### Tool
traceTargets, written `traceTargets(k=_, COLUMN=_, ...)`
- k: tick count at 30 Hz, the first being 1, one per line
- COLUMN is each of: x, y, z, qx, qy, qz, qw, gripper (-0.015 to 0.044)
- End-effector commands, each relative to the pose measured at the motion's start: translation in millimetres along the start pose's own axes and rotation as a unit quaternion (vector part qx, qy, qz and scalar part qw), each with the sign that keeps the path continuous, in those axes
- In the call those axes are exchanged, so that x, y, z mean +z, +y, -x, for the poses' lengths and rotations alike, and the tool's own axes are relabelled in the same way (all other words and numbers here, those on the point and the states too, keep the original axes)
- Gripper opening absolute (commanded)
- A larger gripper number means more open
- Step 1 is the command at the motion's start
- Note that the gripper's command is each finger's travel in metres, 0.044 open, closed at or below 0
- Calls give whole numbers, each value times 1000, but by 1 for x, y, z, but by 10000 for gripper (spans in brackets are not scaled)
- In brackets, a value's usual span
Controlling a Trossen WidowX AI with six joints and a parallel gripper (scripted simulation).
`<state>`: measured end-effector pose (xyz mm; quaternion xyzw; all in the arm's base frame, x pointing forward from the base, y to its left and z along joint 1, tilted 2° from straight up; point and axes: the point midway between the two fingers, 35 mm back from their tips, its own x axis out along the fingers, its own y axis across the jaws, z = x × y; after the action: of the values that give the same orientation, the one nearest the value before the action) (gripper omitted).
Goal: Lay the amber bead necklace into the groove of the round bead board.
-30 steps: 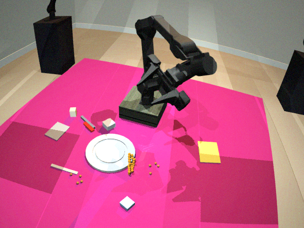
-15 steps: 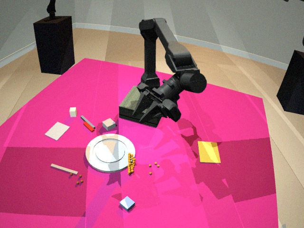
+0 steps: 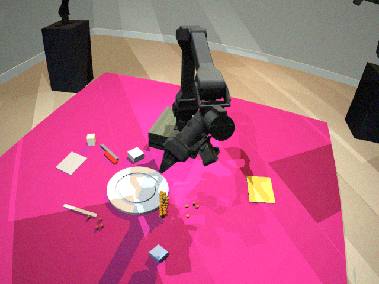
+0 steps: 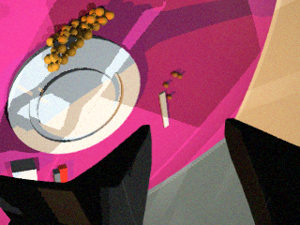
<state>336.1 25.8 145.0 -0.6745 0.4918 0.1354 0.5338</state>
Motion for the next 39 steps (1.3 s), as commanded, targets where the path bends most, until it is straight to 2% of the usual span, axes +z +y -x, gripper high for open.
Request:
traceTargets(k=1, x=7, y=31, z=-49, qx=179, qy=-10, qz=-443, qw=879, gripper=200)
traceTargets(k=9, x=9, y=48, z=-68, qx=263, qy=37, qz=-630, qw=729, gripper=200)
traceTargets(k=20, x=11, y=65, z=-84, qx=329, qy=137, qz=-806, qw=473, gripper=200)
traceTargets(k=39, x=11, y=65, z=-84, qx=329, qy=138, qz=-807, qw=470, gripper=200)
